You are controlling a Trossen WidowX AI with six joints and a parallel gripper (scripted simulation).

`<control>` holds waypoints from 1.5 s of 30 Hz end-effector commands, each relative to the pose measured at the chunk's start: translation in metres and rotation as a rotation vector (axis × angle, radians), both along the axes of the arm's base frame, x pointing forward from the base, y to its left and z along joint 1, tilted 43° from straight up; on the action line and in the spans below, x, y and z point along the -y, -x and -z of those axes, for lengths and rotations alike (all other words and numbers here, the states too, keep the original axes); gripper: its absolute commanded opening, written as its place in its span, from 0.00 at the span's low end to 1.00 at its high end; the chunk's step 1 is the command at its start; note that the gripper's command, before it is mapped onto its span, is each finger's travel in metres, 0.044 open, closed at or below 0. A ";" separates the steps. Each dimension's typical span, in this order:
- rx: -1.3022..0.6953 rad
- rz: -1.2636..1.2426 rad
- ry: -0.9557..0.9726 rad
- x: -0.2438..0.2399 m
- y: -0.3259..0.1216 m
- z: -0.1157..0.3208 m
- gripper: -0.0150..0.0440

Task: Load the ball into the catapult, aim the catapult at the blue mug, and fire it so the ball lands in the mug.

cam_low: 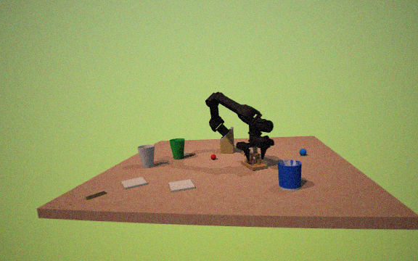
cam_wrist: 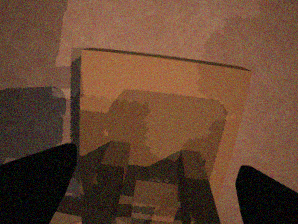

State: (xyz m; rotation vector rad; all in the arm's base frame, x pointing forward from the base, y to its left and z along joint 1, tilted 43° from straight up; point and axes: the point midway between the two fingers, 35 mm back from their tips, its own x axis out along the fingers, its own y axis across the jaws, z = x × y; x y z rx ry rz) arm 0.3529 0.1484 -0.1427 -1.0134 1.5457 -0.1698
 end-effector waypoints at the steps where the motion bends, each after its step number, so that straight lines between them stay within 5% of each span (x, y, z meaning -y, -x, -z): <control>1: 0.010 -0.002 -0.014 -0.028 0.000 -0.025 1.00; 8: 0.008 -0.002 -0.014 -0.066 0.011 -0.070 1.00; 45: 0.010 -0.015 -0.008 -0.010 0.002 -0.008 1.00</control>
